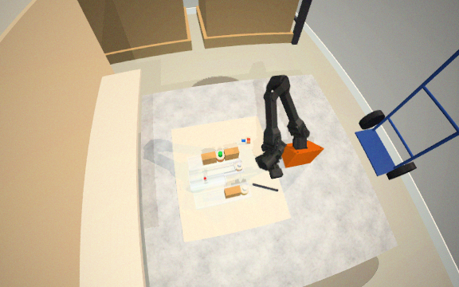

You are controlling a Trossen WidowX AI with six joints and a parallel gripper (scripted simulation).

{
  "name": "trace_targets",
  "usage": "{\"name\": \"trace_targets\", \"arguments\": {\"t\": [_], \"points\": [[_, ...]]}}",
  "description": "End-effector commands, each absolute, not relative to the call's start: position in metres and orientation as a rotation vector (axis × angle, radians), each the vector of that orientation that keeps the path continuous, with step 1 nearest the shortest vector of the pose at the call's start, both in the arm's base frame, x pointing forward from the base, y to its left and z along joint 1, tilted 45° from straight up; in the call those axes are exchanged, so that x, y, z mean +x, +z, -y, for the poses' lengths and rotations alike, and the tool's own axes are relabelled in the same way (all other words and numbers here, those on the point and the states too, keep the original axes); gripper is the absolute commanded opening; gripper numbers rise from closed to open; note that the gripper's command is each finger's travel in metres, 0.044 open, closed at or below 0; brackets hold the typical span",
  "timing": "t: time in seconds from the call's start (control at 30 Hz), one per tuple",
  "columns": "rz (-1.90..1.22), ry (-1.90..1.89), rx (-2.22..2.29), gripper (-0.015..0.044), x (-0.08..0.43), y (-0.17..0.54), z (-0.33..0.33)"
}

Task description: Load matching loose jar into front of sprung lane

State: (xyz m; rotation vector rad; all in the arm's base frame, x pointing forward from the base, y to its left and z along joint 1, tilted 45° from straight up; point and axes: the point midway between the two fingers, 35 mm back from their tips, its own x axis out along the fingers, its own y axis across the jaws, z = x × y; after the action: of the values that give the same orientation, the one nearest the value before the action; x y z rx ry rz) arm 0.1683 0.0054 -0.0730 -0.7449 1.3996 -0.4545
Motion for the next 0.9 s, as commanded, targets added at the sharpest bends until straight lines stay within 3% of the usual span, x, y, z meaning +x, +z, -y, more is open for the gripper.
{"name": "trace_targets", "arguments": {"t": [0.0, 0.1, 0.87], "points": [[-1.399, -0.452, -0.75, 0.0065, 0.168, -0.073, -0.006], [-1.4, -0.447, -0.747, 0.0, 0.169, -0.065, -0.015], [-1.403, -0.446, -0.747, 0.0, 0.156, 0.008, -0.071]]}}
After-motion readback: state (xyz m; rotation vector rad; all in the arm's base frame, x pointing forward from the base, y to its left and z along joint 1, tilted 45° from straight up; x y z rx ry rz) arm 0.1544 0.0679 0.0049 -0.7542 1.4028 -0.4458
